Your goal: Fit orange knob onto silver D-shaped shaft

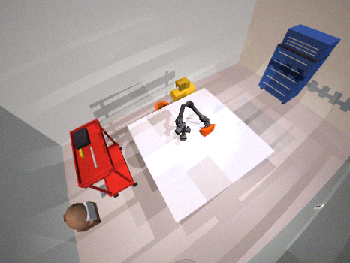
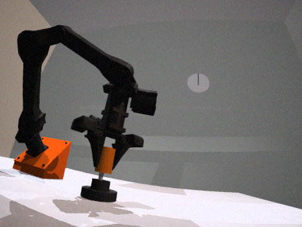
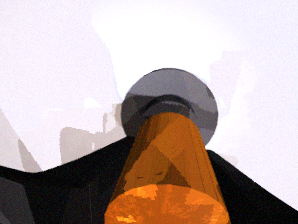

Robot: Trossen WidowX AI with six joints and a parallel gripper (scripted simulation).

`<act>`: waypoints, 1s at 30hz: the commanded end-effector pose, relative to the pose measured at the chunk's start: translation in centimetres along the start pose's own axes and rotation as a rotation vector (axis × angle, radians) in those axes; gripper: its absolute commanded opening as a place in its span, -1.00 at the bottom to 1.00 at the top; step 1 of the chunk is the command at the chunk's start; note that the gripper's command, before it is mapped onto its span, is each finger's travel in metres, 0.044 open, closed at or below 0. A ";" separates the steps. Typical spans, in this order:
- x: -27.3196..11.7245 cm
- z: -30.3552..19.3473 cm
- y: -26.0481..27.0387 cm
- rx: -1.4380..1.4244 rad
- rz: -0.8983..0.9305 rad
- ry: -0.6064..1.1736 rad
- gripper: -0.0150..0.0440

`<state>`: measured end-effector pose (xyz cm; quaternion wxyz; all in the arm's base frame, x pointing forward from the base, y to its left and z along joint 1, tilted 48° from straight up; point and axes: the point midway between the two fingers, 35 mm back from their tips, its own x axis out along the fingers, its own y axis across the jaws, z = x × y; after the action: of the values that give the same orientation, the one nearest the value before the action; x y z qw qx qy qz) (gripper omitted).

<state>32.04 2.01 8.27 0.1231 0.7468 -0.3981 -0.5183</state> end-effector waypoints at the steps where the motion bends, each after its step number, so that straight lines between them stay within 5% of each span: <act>1: -0.3 -0.1 0.1 -0.002 0.000 0.003 -0.49; 30: -0.1 0.0 0.0 -0.211 0.000 0.003 -0.49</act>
<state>32.00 1.99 8.25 0.2005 0.7294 -0.3422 -0.5573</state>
